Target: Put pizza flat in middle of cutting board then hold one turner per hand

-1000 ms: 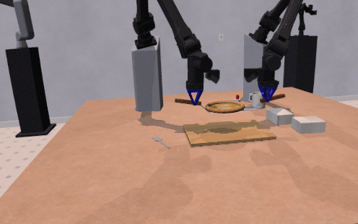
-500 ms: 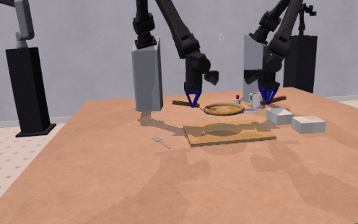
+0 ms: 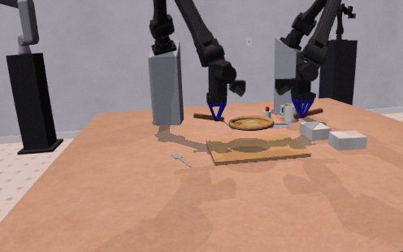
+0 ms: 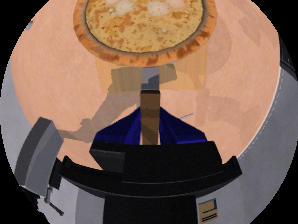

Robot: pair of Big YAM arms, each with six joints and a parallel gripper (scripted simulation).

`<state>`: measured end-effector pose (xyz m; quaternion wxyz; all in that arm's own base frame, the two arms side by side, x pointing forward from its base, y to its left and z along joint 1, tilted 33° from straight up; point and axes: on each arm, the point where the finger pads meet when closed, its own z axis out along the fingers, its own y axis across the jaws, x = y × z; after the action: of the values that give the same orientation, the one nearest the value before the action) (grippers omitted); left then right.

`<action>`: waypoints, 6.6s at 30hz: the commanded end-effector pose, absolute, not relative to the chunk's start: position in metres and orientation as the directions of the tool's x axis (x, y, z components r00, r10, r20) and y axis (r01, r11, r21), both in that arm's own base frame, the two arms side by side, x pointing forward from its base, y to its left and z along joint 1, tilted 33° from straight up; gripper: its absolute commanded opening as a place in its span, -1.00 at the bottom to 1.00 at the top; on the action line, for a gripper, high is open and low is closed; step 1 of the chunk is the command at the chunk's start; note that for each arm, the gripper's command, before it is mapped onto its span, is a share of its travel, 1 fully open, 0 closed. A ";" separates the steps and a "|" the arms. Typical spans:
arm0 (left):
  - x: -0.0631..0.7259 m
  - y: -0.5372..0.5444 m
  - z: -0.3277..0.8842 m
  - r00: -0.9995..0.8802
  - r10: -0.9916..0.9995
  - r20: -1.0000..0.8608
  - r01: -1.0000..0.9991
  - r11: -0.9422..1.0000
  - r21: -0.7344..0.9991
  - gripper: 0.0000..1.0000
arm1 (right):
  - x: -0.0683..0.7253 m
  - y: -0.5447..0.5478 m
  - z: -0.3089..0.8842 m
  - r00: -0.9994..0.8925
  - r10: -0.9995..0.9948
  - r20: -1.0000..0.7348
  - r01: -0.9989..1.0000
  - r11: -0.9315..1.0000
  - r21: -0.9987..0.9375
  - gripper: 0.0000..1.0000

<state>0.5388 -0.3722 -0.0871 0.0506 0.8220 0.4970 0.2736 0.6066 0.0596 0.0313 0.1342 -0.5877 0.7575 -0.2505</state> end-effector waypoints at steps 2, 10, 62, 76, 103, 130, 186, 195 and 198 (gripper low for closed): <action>0.558 -0.365 -0.094 0.346 0.851 0.394 0.789 -0.492 0.368 -0.87 | 0.630 0.055 0.035 -0.279 -0.958 0.073 -0.805 0.191 -0.562 -0.87; 0.563 -0.379 -0.091 0.355 0.845 0.400 0.784 -0.502 0.365 -0.87 | 0.633 0.053 0.029 -0.276 -0.957 0.084 -0.817 0.188 -0.545 -0.87; 0.589 -0.362 -0.127 0.332 0.854 0.400 0.786 -0.485 0.383 -0.87 | 0.670 0.062 0.003 -0.274 -0.959 0.069 -0.791 0.184 -0.584 -0.87; 0.568 -0.397 -0.131 0.309 0.818 0.485 0.769 -0.515 0.378 -0.87 | 0.666 0.061 0.001 -0.265 -0.961 0.083 -0.803 0.172 -0.571 -0.87; 0.571 -0.360 -0.099 0.190 0.768 0.612 0.788 -0.491 0.371 -0.87 | 0.661 0.059 -0.016 -0.263 -0.960 0.097 -0.819 0.169 -0.548 -0.87; 0.579 -0.331 -0.088 0.181 0.772 0.610 0.790 -0.484 0.377 -0.87 | 0.660 0.052 -0.015 -0.272 -0.958 0.095 -0.816 0.177 -0.550 -0.87; 0.594 -0.312 -0.082 0.175 0.772 0.611 0.794 -0.478 0.376 -0.87 | 0.637 0.046 0.019 -0.413 -0.859 0.302 -0.806 0.190 -0.561 -0.87; 0.592 -0.311 -0.085 0.179 0.770 0.613 0.795 -0.480 0.371 -0.87 | 0.634 0.036 0.021 -0.426 -0.854 0.300 -0.800 0.200 -0.566 -0.87; 0.590 -0.311 -0.087 0.183 0.768 0.614 0.796 -0.482 0.367 -0.87 | 0.630 0.047 0.018 -0.402 -0.865 0.300 -0.806 0.179 -0.564 -0.87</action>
<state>0.5809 -0.3120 -0.0954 -0.0237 0.7738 0.5019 0.3857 0.6296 0.0404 -0.0026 0.0260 -0.5405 0.7730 -0.3312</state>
